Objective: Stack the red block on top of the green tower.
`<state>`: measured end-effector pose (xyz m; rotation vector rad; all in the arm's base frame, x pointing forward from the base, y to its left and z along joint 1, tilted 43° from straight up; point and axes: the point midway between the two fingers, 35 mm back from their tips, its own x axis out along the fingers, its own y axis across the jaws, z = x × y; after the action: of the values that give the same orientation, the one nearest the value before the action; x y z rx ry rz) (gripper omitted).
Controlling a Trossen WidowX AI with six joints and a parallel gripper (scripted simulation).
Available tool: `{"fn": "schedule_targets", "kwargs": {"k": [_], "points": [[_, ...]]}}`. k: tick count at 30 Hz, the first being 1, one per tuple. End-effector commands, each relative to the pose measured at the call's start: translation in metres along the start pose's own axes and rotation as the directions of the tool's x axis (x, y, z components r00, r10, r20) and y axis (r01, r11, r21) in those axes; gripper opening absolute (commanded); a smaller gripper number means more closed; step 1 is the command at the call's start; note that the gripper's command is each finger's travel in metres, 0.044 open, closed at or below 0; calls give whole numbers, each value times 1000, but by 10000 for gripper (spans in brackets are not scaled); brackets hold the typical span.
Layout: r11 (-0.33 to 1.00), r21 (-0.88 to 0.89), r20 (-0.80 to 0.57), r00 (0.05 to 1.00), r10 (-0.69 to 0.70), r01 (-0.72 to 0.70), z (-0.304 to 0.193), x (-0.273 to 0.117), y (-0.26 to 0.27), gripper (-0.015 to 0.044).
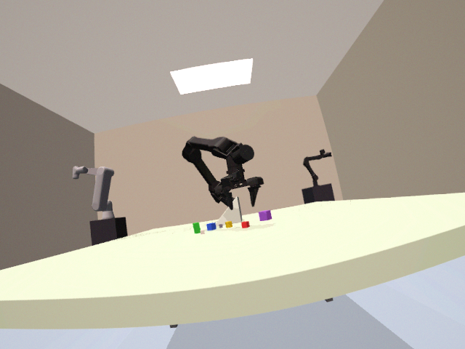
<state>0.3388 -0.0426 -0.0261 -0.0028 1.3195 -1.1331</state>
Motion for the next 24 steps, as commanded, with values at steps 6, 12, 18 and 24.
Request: {"fn": "schedule_targets", "kwargs": {"k": [6,12,18,24], "points": [[1000,-9,9,1000,-5,5,-3,28,2,440],[1000,-9,9,1000,-5,5,-2,36,1,440],[1000,-9,9,1000,-5,5,-1,43,2,440],[1000,-9,9,1000,-6,6,-1,53,2,440]]}}
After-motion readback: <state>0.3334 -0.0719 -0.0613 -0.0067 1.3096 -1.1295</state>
